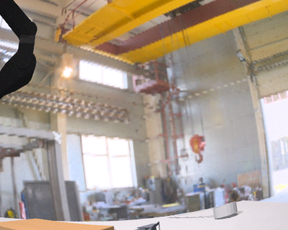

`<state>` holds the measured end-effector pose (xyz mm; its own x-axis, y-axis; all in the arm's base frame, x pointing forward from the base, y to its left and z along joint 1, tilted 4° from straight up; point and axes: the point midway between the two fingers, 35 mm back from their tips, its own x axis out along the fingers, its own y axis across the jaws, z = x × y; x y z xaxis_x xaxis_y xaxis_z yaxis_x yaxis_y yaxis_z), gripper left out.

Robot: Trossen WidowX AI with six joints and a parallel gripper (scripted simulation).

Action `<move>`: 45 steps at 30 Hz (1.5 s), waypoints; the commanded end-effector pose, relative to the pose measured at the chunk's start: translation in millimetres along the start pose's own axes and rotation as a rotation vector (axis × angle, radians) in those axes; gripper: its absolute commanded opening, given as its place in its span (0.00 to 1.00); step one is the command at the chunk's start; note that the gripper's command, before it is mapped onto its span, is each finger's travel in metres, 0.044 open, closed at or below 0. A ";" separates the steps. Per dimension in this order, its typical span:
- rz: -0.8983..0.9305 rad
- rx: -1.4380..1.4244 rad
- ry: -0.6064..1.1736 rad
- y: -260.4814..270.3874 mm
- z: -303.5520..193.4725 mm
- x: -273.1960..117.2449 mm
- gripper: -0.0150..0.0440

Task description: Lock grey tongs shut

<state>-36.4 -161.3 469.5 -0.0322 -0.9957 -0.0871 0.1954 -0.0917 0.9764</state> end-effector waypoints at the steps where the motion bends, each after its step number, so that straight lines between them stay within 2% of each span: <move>1: 0.000 0.000 0.000 0.0 0.0 0.0 0.98; 7: -0.023 -0.101 0.091 -9.7 5.3 16.4 1.00; 16: -0.077 -0.421 0.405 -45.8 -16.3 82.7 1.00; 22: -0.071 -0.682 0.637 -71.8 -61.5 124.6 1.00; 29: 0.011 -1.044 0.937 -104.2 -140.6 154.7 1.00; 37: 0.211 -1.502 1.313 -154.5 -250.7 151.3 1.00; 41: 0.399 -1.769 1.502 -184.5 -307.6 132.4 1.00; 45: 0.663 -2.073 1.694 -219.2 -359.3 102.0 1.00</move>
<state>237.5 -275.9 210.2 0.4955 -0.1795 -0.8498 0.2800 0.9592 -0.0393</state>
